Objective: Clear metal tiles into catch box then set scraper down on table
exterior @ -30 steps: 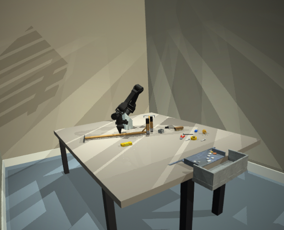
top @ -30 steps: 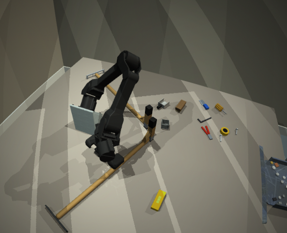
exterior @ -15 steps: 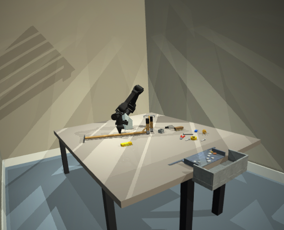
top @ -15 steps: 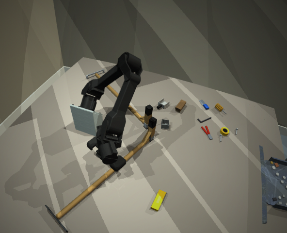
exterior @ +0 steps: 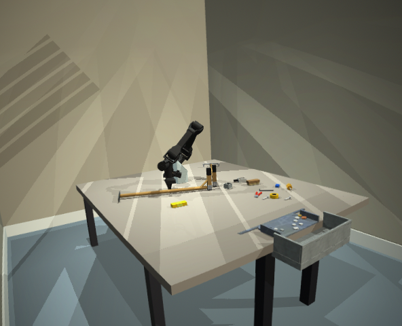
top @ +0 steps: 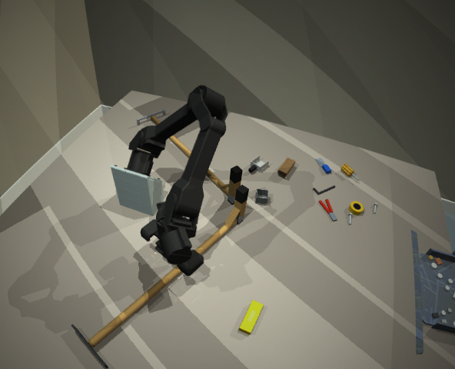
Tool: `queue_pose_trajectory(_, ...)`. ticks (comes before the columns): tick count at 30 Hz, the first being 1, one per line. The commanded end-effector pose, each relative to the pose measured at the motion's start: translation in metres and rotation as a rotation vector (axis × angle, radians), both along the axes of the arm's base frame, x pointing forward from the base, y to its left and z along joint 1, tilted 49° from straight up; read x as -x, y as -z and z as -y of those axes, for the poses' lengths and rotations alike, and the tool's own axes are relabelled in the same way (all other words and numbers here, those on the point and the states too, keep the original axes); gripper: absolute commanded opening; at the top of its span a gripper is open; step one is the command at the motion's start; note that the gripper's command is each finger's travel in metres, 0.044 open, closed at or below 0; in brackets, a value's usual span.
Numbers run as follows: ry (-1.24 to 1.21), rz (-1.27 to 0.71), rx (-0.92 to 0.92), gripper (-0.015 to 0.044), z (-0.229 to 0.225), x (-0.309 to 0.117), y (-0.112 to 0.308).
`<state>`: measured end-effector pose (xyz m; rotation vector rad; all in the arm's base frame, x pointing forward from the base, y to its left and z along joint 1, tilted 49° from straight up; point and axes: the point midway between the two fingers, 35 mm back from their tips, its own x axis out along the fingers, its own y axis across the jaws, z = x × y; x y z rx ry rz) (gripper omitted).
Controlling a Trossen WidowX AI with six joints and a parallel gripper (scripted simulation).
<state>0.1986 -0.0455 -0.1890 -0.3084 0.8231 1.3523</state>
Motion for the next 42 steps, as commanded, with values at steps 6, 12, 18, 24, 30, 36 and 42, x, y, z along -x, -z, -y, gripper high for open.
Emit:
queue_pose_trajectory(6, 0.006, -0.003, -0.004, 0.0, 0.003, -0.009, 0.003)
queue_pose_trajectory(12, 0.007, -0.002, -0.004, 0.0, 0.004, -0.015, 0.005)
queue_pose_trajectory(18, 0.007, -0.002, -0.003, 0.0, 0.006, -0.02, 0.007)
queue_pose_trajectory(24, 0.007, -0.002, -0.003, 0.0, 0.007, -0.026, 0.008)
queue_pose_trajectory(30, 0.007, -0.001, -0.003, 0.0, 0.009, -0.032, 0.01)
queue_pose_trajectory(36, 0.007, -0.001, -0.003, 0.0, 0.01, -0.038, 0.011)
queue_pose_trajectory(42, 0.007, 0.0, -0.003, 0.0, 0.011, -0.043, 0.013)
